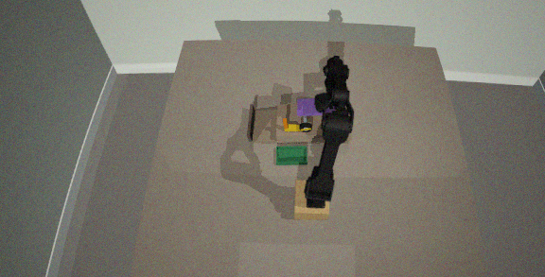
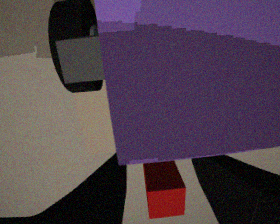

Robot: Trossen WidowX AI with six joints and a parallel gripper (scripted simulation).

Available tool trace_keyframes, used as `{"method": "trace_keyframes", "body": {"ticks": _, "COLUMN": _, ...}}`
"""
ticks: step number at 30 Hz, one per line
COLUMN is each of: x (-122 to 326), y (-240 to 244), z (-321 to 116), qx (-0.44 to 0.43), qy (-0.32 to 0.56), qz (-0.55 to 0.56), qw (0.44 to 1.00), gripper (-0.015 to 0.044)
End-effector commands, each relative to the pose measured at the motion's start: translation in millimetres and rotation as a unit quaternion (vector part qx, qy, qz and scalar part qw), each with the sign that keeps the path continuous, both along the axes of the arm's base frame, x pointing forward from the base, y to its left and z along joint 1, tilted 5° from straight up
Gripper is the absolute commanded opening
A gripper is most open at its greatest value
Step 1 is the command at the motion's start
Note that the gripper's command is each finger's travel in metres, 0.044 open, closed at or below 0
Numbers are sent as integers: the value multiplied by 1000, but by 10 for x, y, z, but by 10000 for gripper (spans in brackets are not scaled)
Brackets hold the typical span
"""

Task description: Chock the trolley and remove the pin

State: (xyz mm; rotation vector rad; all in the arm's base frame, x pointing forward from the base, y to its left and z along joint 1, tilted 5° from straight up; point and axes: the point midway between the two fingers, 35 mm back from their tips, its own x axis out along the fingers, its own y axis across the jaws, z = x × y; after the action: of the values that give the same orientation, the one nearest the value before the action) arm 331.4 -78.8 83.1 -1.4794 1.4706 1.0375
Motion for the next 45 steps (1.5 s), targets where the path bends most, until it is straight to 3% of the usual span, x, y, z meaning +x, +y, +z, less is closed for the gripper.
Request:
{"method": "trace_keyframes", "body": {"ticks": 1, "x": -25, "y": -6, "z": -37, "qx": -1, "qy": 5, "qz": 3, "qw": 1000, "gripper": 190}}
{"method": "trace_keyframes", "body": {"ticks": 2, "x": -25, "y": -6, "z": -37, "qx": -1, "qy": 5, "qz": 3, "qw": 1000, "gripper": 190}}
{"method": "trace_keyframes", "body": {"ticks": 6, "x": -2, "y": -1, "z": -7, "qx": 0, "qy": 0, "qz": 0, "qw": 1000, "gripper": 85}}
{"method": "trace_keyframes", "body": {"ticks": 16, "x": -2, "y": -1, "z": -5, "qx": 0, "qy": 0, "qz": 0, "qw": 1000, "gripper": 0}}
{"method": "trace_keyframes", "body": {"ticks": 45, "x": -34, "y": 44, "z": 156, "qx": -1, "qy": 5, "qz": 3, "qw": 1000, "gripper": 0}}
